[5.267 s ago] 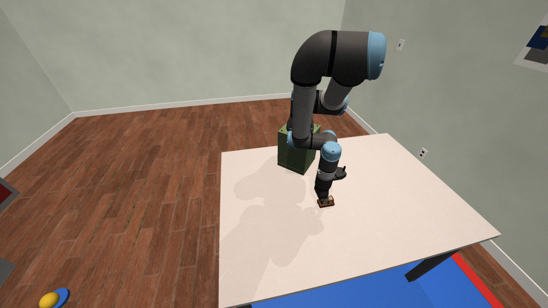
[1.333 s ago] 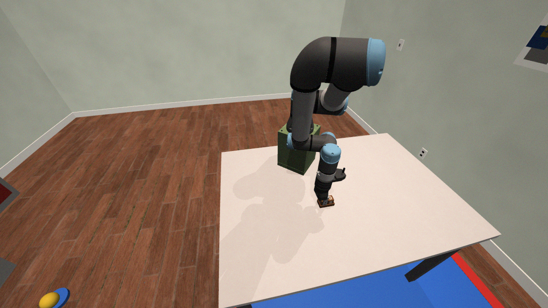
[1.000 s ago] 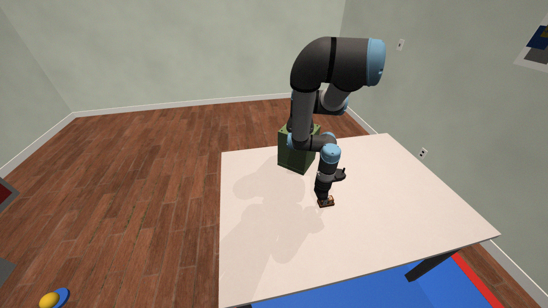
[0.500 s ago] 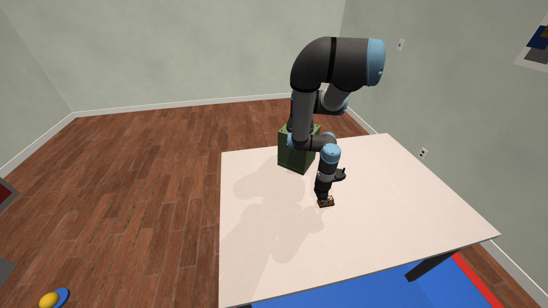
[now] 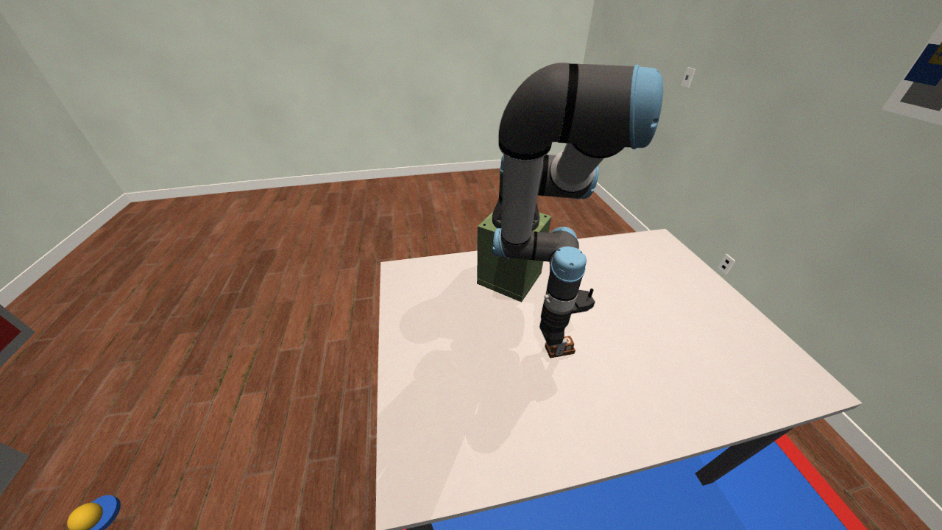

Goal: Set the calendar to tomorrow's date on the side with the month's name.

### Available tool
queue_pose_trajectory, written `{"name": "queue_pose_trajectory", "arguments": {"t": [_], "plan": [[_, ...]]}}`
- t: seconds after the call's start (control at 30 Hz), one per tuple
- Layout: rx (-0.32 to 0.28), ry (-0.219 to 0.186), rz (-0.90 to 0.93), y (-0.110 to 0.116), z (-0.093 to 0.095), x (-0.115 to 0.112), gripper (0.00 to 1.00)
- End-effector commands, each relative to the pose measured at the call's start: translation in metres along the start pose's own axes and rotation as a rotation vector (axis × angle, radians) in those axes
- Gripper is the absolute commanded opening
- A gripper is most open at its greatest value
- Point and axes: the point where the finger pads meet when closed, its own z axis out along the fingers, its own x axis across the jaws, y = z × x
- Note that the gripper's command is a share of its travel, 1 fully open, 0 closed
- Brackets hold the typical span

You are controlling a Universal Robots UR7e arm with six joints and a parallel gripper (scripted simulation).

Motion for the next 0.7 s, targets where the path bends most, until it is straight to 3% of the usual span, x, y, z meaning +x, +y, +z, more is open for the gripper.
{"name": "queue_pose_trajectory", "arguments": {"t": [0.0,0.33,0.67], "plan": [[-0.001,0.004,-0.001,0.0,0.0,0.002,0.9],[0.0,0.001,-0.001,-0.001,-0.006,0.0,0.9],[0.0,0.001,-0.001,-0.001,-0.026,0.0,0.9]]}}
